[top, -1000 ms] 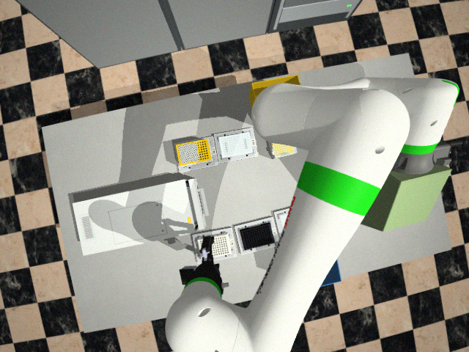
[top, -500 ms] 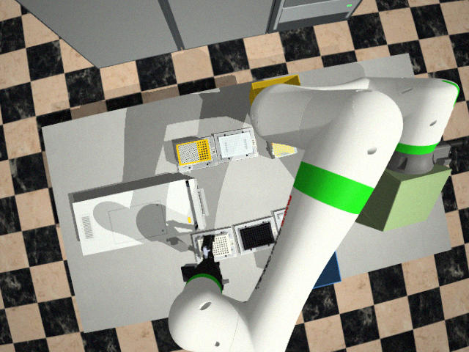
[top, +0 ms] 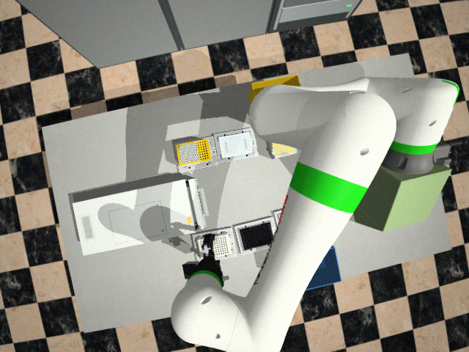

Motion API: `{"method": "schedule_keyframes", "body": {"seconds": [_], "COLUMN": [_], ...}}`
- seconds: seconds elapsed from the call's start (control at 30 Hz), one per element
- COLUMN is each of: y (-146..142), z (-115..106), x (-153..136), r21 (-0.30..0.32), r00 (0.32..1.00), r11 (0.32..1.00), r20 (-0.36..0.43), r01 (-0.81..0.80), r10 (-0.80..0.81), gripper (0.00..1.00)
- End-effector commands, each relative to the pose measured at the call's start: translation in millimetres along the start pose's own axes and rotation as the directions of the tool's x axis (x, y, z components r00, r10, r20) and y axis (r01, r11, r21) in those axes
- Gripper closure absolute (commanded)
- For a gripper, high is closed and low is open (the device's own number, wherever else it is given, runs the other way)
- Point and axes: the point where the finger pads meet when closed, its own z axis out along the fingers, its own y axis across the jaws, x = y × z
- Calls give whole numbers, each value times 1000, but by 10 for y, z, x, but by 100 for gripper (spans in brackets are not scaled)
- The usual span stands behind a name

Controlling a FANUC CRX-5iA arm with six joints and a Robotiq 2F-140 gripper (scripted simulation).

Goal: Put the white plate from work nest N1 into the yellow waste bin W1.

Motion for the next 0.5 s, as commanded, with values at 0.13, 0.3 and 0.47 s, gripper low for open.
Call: {"method": "schedule_keyframes", "body": {"seconds": [0.13, 0.3, 0.47], "y": [-2, -2, -2], "z": [49, 89, 156], "x": [10, 10, 10], "r21": [1, 1, 1], "r00": [1000, 1000, 1000], "r11": [1000, 1000, 1000], "r20": [-3, -3, -3], "r01": [0, 0, 0], "r10": [0, 0, 0], "gripper": [30, 30, 30]}}
